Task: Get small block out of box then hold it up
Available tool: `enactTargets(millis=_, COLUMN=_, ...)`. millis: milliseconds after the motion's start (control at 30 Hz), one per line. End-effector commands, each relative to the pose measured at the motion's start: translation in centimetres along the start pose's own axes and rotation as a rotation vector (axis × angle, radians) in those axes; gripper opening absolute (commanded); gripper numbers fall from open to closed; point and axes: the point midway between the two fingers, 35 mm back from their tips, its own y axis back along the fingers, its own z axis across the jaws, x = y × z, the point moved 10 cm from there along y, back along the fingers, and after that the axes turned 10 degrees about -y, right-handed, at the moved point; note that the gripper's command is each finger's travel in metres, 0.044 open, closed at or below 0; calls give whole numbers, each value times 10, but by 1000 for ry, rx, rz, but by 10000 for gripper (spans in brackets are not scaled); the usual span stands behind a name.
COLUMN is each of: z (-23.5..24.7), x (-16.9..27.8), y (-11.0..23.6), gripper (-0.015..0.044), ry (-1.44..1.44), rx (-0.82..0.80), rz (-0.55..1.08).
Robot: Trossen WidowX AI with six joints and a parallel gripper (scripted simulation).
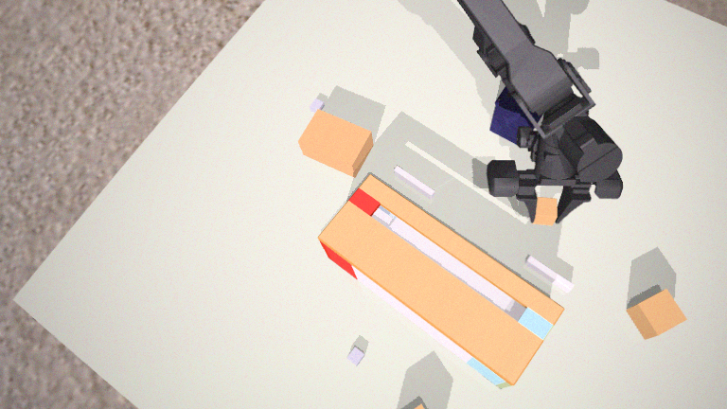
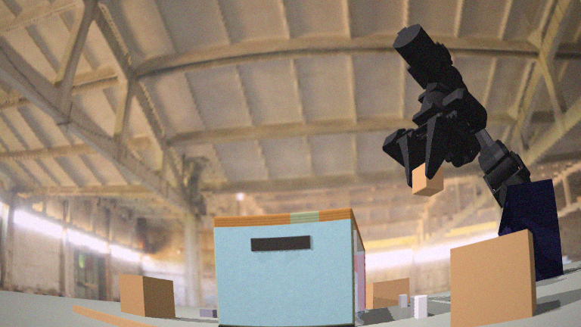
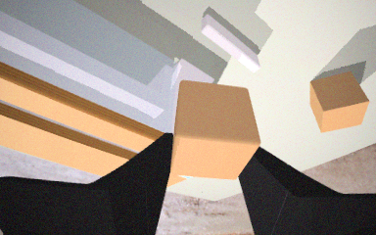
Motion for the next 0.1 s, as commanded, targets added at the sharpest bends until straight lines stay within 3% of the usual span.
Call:
enactTargets(millis=0, z=0, x=0, y=0, gripper=0, ry=4, rx=3, rz=-2)
enactTargets(millis=67, z=0, x=0, y=0, gripper=0, ry=4, rx=3, rz=-2)
